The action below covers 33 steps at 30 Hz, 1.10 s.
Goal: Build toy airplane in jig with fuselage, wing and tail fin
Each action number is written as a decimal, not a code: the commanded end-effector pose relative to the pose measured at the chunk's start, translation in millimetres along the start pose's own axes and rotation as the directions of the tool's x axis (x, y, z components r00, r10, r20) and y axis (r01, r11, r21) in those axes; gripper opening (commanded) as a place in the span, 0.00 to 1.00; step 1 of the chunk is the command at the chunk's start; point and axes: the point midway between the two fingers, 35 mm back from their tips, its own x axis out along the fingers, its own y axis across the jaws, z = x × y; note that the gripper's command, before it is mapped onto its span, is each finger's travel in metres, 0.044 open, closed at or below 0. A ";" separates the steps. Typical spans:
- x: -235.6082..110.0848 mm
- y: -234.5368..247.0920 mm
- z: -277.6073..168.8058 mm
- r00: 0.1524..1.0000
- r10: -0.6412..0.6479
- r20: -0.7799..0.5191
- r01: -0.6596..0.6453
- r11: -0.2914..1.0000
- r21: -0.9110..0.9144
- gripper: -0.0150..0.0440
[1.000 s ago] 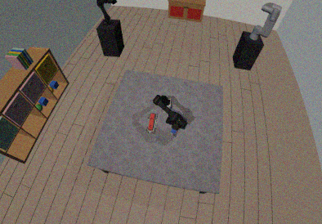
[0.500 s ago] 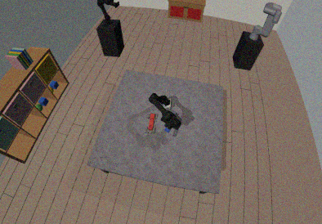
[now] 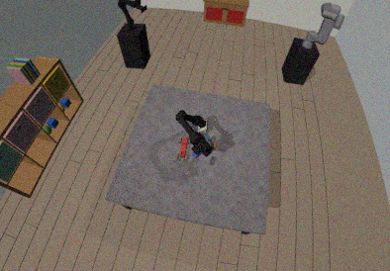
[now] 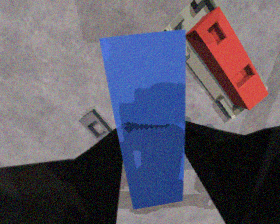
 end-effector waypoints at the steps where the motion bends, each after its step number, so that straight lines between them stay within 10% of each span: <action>1: 2.6 -13.8 6.4 1.000 -0.002 0.002 0.002 0.998 0.067 0.25; 33: 21.4 -114.2 25.0 1.000 -0.010 0.008 0.005 0.856 0.517 0.25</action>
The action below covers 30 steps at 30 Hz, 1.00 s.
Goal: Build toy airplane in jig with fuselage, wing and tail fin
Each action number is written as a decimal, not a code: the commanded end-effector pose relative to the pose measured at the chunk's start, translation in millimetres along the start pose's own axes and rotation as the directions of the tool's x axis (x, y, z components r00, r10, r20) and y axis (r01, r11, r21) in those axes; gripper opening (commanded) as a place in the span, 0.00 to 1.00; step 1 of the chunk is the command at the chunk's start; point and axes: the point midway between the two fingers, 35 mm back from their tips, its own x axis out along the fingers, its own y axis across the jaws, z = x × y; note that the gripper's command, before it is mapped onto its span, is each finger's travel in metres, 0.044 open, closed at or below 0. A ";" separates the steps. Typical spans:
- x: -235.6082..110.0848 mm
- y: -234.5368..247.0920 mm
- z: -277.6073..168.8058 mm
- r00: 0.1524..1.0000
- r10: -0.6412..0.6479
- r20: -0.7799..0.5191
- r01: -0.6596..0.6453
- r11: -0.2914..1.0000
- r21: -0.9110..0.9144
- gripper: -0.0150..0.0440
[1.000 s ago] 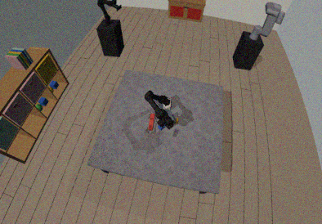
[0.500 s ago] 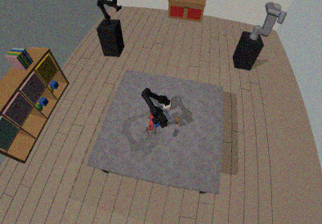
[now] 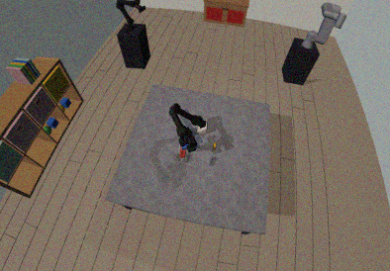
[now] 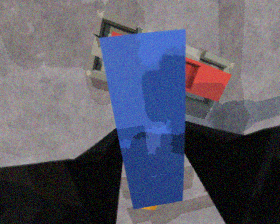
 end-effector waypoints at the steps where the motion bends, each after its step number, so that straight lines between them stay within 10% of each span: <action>1: 4.5 -12.5 7.2 1.000 -0.003 0.006 0.003 0.997 0.072 0.25; 24: 24.1 -72.5 27.3 1.000 -0.015 0.021 0.006 0.920 0.391 0.25; 30: 24.2 -72.3 27.4 1.000 -0.015 0.021 0.006 0.920 0.391 0.52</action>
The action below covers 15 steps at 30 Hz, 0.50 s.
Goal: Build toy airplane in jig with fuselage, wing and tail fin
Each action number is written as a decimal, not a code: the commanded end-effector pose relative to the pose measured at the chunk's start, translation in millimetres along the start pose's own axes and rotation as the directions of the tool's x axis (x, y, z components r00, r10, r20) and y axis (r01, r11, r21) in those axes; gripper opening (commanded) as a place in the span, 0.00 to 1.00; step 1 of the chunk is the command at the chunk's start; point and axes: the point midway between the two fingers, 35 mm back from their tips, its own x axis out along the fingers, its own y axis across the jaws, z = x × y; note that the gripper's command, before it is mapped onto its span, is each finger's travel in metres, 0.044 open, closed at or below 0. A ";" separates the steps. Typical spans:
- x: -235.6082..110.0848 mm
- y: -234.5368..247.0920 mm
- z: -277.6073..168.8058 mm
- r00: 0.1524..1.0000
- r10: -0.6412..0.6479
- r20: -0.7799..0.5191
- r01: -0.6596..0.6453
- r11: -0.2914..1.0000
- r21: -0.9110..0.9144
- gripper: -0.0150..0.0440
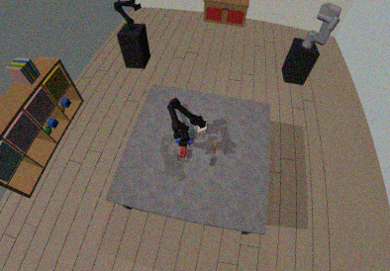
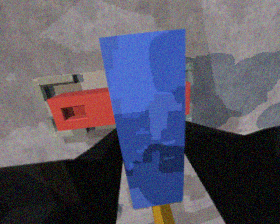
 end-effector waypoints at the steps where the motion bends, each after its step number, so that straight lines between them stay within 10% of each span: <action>1: 1.1 -1.1 1.2 1.000 0.000 0.004 -0.001 1.000 0.012 0.57; 15: 1.0 -1.1 1.3 1.000 0.000 0.004 -0.001 1.000 0.012 0.59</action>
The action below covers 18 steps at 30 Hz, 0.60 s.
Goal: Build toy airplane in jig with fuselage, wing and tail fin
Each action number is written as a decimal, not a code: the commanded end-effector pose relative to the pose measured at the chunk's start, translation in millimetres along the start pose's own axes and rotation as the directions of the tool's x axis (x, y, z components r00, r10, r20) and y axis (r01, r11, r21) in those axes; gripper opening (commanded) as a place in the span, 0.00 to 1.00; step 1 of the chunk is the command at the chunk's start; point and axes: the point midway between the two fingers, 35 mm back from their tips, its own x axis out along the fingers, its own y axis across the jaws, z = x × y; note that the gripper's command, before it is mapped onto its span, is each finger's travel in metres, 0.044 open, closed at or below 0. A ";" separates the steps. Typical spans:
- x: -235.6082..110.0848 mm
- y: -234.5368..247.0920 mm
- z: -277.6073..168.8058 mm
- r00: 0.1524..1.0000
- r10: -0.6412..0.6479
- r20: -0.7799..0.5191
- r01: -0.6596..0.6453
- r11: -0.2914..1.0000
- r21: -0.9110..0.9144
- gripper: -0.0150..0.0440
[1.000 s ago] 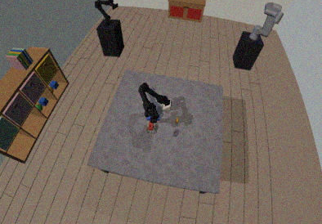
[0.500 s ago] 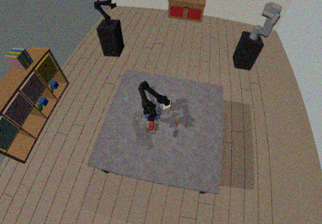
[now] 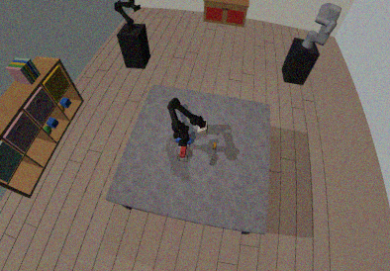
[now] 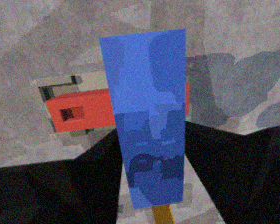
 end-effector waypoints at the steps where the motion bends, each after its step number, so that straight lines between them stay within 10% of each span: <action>1: 0.2 0.4 0.6 1.000 0.002 0.004 -0.002 1.000 0.005 0.59; 18: 25.1 1.4 1.0 1.000 0.003 0.003 -0.003 1.000 0.006 0.59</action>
